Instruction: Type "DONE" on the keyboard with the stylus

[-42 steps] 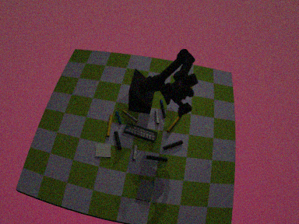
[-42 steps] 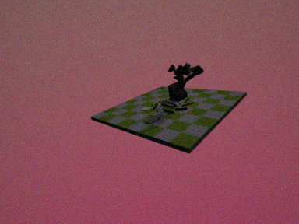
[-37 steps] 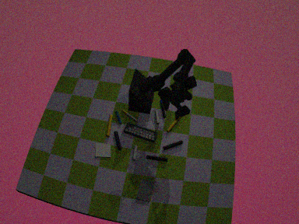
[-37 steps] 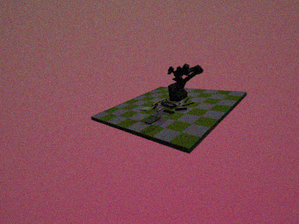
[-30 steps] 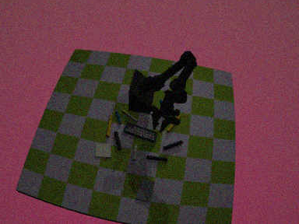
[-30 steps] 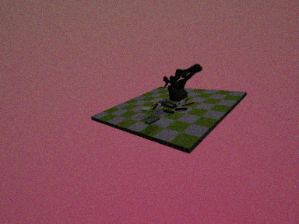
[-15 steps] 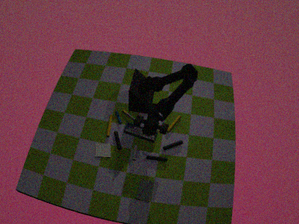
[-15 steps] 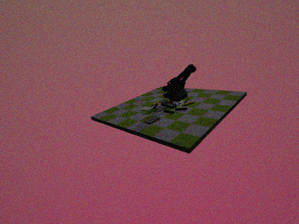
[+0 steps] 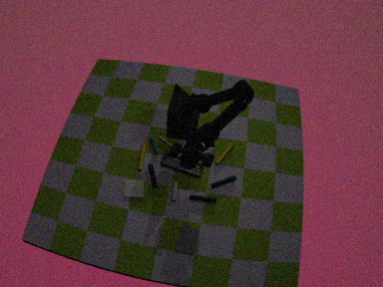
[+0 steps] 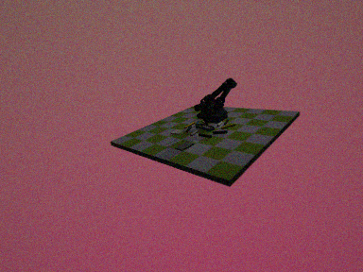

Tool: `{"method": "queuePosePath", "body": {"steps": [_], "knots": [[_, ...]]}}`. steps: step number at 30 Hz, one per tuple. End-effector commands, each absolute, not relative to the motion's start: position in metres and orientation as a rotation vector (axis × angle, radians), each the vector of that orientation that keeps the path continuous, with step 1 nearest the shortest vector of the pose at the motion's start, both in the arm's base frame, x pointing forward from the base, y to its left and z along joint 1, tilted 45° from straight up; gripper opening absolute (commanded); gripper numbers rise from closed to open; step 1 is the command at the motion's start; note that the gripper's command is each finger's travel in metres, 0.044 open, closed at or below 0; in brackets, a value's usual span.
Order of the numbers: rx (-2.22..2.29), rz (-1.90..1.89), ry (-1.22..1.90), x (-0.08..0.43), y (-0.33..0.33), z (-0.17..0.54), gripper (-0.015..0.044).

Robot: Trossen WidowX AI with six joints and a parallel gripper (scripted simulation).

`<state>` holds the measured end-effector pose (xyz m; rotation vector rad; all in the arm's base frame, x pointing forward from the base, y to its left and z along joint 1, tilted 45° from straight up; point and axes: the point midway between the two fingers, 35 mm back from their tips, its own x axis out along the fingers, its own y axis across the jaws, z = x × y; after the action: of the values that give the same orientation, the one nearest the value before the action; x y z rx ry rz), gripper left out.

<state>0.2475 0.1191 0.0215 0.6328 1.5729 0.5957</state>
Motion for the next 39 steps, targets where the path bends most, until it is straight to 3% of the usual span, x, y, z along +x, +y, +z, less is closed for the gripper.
{"method": "queuePosePath", "body": {"steps": [1, 12, 18, 39], "knots": [[0.647, 0.578, 1.594, 0.239, 0.093, -0.006, 0.0000], [0.646, 0.578, 1.594, 0.239, 0.090, -0.009, 0.0000], [0.644, 0.576, 1.594, 0.234, 0.047, -0.050, 0.0000], [0.646, 0.576, 1.595, 0.207, 0.065, -0.029, 0.0000]]}}
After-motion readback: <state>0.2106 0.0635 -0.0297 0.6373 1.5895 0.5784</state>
